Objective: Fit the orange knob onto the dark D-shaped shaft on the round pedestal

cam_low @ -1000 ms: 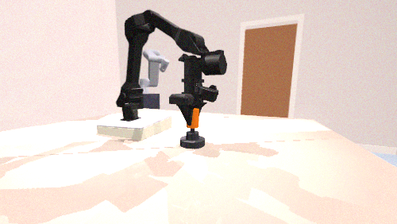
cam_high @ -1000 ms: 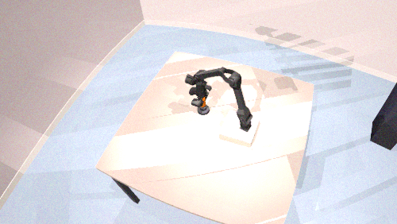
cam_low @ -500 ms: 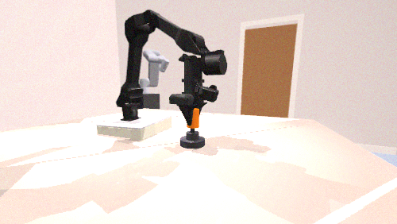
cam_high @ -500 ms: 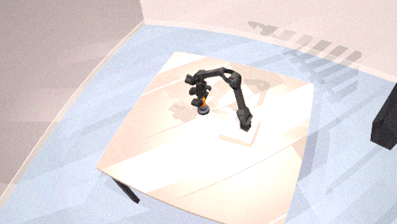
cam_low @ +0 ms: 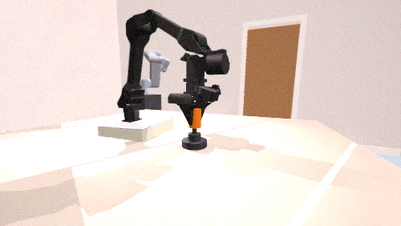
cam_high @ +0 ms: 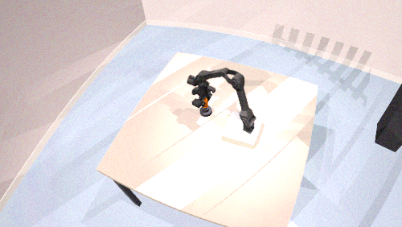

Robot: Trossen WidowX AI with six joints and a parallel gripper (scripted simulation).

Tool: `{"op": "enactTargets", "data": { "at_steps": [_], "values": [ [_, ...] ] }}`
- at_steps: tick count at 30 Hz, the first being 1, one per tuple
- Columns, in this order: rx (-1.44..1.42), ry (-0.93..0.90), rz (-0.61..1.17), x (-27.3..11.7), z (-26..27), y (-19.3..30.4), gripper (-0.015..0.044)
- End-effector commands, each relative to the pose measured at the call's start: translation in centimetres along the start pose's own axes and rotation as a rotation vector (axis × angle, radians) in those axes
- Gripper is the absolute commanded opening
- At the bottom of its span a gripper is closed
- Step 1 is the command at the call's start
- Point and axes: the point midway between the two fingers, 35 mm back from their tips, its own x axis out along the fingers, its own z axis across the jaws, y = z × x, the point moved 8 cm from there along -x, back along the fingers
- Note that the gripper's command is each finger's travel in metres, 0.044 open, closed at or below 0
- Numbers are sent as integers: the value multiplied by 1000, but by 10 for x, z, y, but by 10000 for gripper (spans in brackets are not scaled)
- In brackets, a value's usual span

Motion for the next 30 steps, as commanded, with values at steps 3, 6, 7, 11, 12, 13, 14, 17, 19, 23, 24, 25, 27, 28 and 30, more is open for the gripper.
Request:
{"op": "enactTargets", "data": {
  "at_steps": [3, 6, 7, 11, 12, 13, 14, 17, 19, 23, 24, 25, 27, 28, 30],
  "values": [
    [32, 2, -2, 3, 0, 1, 0],
    [32, 2, -1, 3, 0, 1, 0],
    [32, 2, -1, 4, 0, 1, 0],
    [32, 2, -2, 4, 0, 1, 0],
    [32, 2, -2, 4, 0, 1, 0],
    [32, 2, -2, 4, 0, 1, 0],
    [32, 2, -2, 4, 0, 1, 0],
    [32, 2, -2, 4, 0, 0, 0],
    [32, 2, -2, 4, 0, 0, 0],
    [32, 2, -2, 5, 0, 0, 0],
    [32, 2, -2, 5, 0, 0, 0],
    [32, 2, -2, 3, 0, 0, 0],
    [32, 2, -2, 1, -1, 0, 0],
    [32, 2, -2, 0, -1, 0, 0],
    [32, 2, -2, -1, -1, 0, 0]
  ]
}}
